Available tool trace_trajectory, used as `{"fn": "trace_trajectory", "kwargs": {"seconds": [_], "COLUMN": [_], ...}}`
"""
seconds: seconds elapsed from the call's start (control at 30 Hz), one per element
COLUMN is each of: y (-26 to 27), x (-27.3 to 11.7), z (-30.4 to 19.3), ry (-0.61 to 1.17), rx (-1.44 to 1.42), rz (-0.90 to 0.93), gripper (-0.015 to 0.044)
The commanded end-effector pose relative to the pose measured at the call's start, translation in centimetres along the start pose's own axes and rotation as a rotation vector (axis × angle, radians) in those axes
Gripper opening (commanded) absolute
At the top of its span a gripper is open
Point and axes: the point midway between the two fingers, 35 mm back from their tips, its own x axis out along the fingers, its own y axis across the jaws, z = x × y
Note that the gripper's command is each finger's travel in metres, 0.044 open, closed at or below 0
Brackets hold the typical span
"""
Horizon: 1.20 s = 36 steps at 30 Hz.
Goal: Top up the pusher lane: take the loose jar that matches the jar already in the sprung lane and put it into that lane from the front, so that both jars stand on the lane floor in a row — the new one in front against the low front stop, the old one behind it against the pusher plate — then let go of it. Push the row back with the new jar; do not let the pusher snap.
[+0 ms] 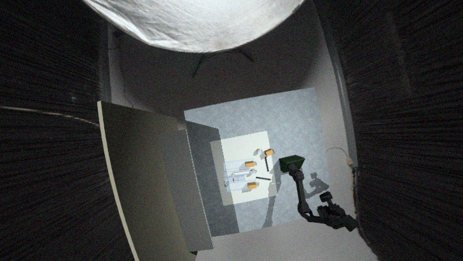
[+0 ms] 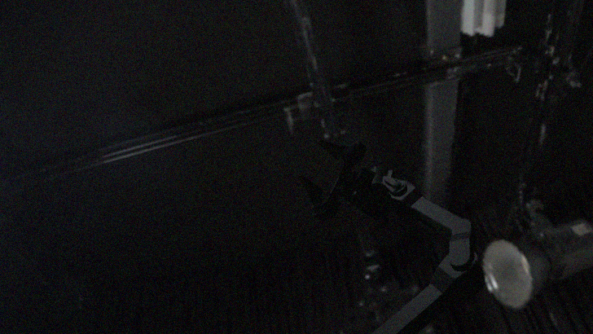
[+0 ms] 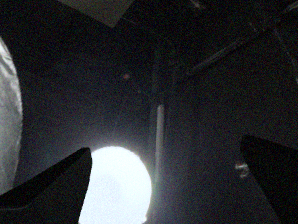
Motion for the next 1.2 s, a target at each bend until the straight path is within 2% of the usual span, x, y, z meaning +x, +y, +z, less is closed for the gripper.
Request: {"fn": "trace_trajectory", "kwargs": {"seconds": [0.0, 0.3, 0.63, 0.9, 1.17], "y": [2.3, 11.3, 22.8, 32.8, 42.9], "x": [3.2, 13.0, 20.4, 22.1, 19.7], "z": [-0.4, 0.5, 7.8, 14.6, 21.4], "ry": [-0.063, -0.192, -0.266, -0.211, -0.046], "rx": [0.144, 0.507, 0.829, 0.982, 1.027], "rz": [0.068, 0.359, 0.781, 1.169, 1.580], "gripper": [0.0440, 0.0440, 0.0440, 0.0440, 0.0440]}}
